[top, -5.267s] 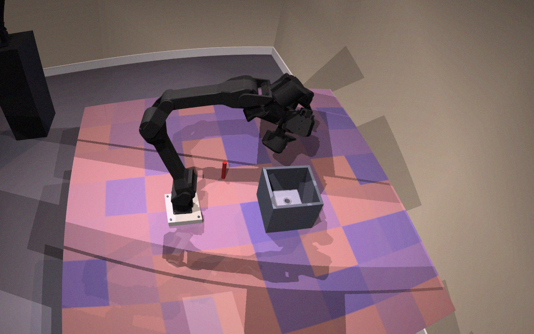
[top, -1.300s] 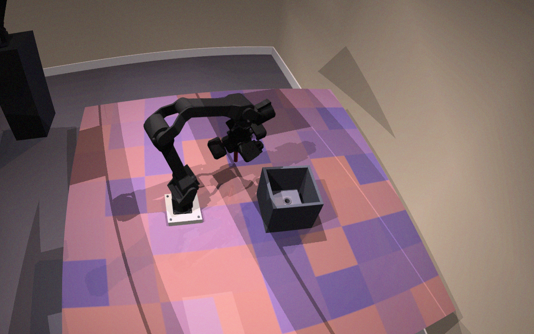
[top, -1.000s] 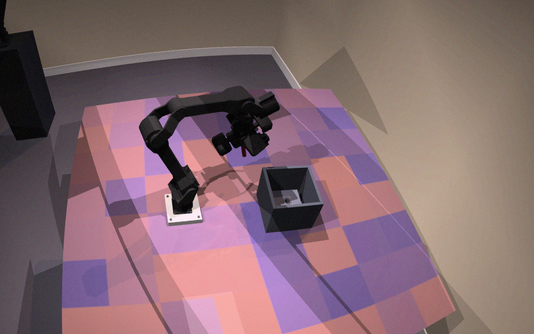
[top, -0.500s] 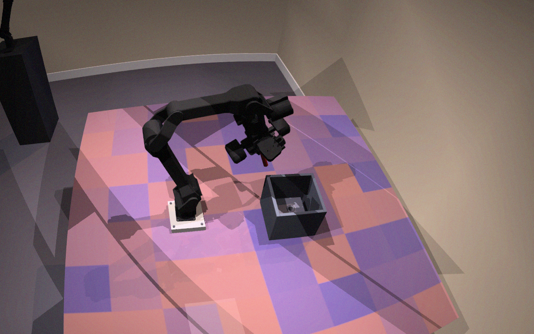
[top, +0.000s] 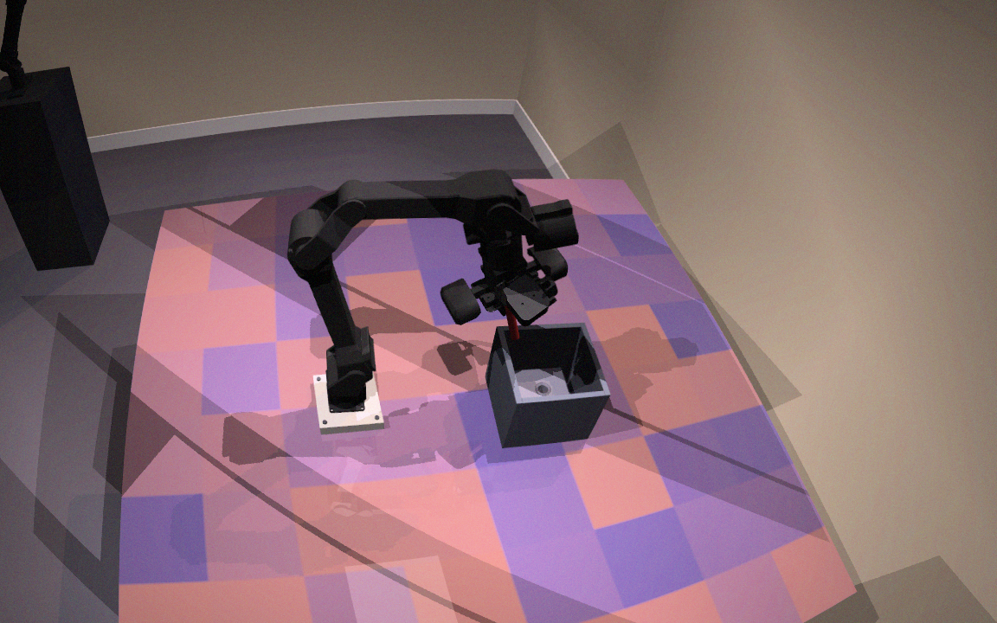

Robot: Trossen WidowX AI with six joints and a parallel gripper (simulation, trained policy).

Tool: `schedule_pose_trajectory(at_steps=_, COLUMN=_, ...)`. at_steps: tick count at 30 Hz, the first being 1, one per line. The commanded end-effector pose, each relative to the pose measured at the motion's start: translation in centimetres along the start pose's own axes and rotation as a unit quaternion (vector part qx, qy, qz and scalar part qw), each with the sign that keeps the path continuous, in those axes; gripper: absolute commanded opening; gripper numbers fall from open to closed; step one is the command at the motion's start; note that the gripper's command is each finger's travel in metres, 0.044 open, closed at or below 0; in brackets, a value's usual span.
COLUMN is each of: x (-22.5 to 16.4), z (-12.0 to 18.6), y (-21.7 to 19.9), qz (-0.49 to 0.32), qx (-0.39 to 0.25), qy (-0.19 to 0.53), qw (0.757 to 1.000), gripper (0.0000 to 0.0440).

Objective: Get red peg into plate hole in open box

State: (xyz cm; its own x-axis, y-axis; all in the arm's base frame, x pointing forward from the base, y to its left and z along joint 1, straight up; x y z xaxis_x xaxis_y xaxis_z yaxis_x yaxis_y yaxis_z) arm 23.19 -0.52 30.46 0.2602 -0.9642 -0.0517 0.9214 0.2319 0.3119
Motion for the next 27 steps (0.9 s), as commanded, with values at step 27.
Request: schedule_pose_trajectory(at_steps=27, x=7.3, z=-7.2, y=2.3, qz=-0.008, qx=-0.052, qy=0.036, qw=0.998, gripper=0.0)
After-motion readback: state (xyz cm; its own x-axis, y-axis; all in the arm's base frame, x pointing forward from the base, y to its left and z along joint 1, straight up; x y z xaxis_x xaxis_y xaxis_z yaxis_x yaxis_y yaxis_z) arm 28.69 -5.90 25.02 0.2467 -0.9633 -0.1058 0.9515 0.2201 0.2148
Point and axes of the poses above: the point midway between the two fingers, 35 mm back from their tips, its own z axis back along the fingers, its own y axis across the jaws, x = y × z, the point moved 9 cm from there along z, back along the fingers, and after that the axes turned 1 degree about z, right-handed, at the moved point
